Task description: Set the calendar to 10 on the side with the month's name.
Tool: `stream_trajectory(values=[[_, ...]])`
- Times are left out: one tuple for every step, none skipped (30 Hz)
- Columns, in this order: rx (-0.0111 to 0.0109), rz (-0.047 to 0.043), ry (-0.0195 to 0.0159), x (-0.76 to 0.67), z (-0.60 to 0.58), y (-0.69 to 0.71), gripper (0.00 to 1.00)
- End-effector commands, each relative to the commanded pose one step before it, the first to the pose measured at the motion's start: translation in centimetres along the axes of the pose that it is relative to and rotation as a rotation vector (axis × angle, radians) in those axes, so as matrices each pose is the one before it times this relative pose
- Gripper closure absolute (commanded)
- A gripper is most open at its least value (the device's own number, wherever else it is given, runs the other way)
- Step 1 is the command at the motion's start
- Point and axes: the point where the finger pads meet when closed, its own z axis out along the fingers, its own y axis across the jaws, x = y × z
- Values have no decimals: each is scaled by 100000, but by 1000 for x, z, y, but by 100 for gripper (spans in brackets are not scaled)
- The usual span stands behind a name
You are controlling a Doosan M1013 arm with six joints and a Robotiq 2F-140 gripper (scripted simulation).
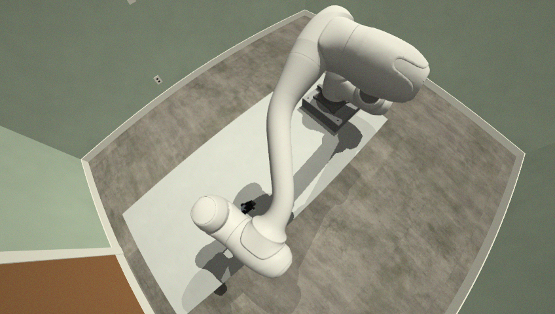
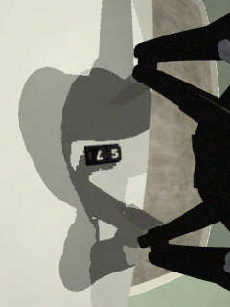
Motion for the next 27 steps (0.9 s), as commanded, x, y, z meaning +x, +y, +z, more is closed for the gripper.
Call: stream_trajectory(values=[[20,-2,-20,-4,-509,0,0],[0,0,0,0,-238,0,0],[0,0,0,0,-270,0,0],[0,0,0,0,-298,0,0],[0,0,0,0,-321,0,0],[0,0,0,0,-338,0,0],[0,0,0,0,0,0,0],[0,0,0,0,0,0,0],[0,0,0,0,-350,0,0],[0,0,0,0,-355,0,0],[0,0,0,0,-354,0,0],[0,0,0,0,-347,0,0],[0,0,0,0,-334,0,0],[0,0,0,0,-315,0,0],[0,0,0,0,-291,0,0],[0,0,0,0,-263,0,0],[0,0,0,0,-231,0,0],[0,0,0,0,-197,0,0],[0,0,0,0,-161,0,0],[0,0,0,0,-125,0,0],[0,0,0,0,-91,0,0],[0,0,0,0,-60,0,0],[0,0,0,0,-33,0,0],[0,0,0,0,0,0,0],[0,0,0,0,0,0,0],[0,0,0,0,-13,0,0],[0,0,0,0,-2,0,0]])
